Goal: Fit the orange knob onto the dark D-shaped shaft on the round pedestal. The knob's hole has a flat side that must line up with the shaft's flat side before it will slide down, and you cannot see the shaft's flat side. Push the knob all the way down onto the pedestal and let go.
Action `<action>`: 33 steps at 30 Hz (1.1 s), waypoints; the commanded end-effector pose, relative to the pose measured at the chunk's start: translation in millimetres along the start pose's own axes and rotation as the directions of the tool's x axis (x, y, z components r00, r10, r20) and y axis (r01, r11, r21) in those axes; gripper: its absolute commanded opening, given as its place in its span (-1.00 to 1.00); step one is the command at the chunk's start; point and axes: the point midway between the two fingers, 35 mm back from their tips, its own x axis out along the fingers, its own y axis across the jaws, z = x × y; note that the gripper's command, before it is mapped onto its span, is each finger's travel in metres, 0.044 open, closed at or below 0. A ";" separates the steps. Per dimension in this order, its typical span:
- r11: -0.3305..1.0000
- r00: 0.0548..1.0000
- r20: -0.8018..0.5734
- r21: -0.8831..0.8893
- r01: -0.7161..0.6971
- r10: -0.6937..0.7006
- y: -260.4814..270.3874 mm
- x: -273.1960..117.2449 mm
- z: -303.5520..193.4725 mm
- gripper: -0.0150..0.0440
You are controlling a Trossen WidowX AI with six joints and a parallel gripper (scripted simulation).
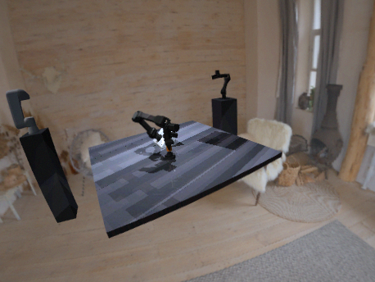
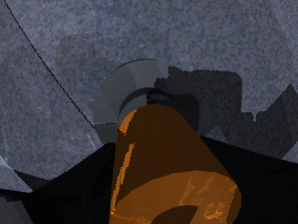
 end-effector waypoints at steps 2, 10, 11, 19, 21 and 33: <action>1.000 1.000 0.004 -0.005 0.004 -0.004 -1.0 -2.3 -0.8 -0.49; 1.000 1.000 0.004 -0.005 0.004 -0.004 -1.1 1.2 -0.7 -0.49; 1.000 1.000 0.004 -0.005 0.004 -0.004 -1.1 1.2 -0.7 -0.49; 1.000 1.000 0.004 -0.030 0.004 -0.004 -0.2 -3.7 -0.2 -0.49; 0.996 1.000 0.004 -0.090 0.004 -0.004 -0.4 -3.9 0.0 -0.49; 0.977 1.000 0.004 -0.212 0.005 -0.004 0.2 -0.5 0.9 -0.49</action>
